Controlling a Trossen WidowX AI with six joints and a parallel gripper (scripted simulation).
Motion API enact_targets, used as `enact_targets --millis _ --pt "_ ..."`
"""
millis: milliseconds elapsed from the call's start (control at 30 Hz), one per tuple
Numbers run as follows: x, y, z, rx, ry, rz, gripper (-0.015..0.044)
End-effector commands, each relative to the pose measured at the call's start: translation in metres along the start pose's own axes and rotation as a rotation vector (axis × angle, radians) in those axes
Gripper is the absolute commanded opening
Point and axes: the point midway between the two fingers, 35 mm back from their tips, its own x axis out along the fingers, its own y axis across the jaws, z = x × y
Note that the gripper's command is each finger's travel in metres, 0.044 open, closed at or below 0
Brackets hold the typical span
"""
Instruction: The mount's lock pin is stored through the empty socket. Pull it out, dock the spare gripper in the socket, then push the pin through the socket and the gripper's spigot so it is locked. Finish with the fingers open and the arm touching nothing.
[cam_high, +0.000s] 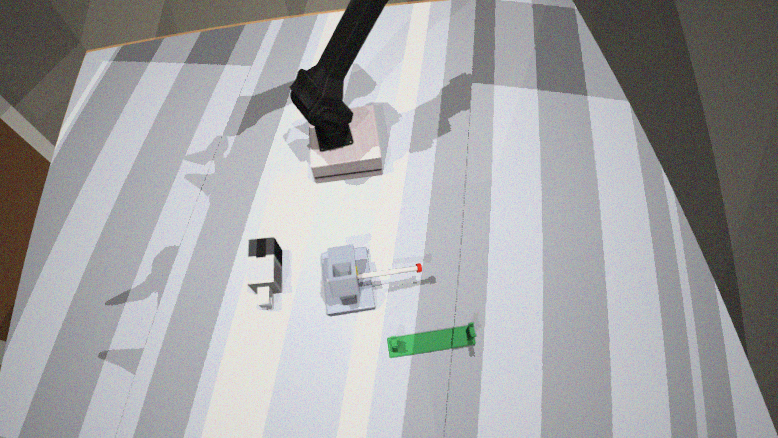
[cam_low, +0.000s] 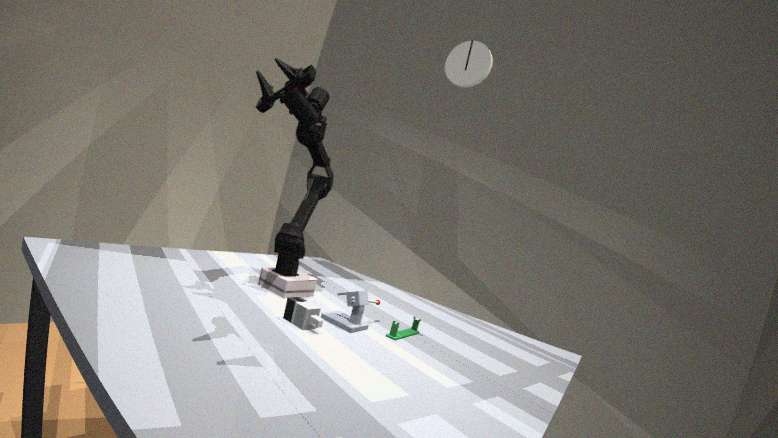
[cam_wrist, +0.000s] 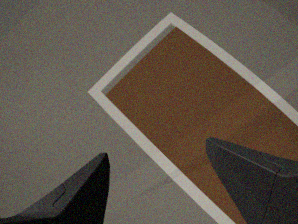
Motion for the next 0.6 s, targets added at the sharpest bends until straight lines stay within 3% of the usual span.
enact_targets --millis 0,267,567 --pt "0.0 0.025 -0.062 -0.175 0.222 0.096 0.03" --pt "-0.047 0.076 -0.178 -0.526 0.607 0.405 0.03" --pt "-0.159 0.117 -0.272 -0.915 0.916 0.915 0.03"
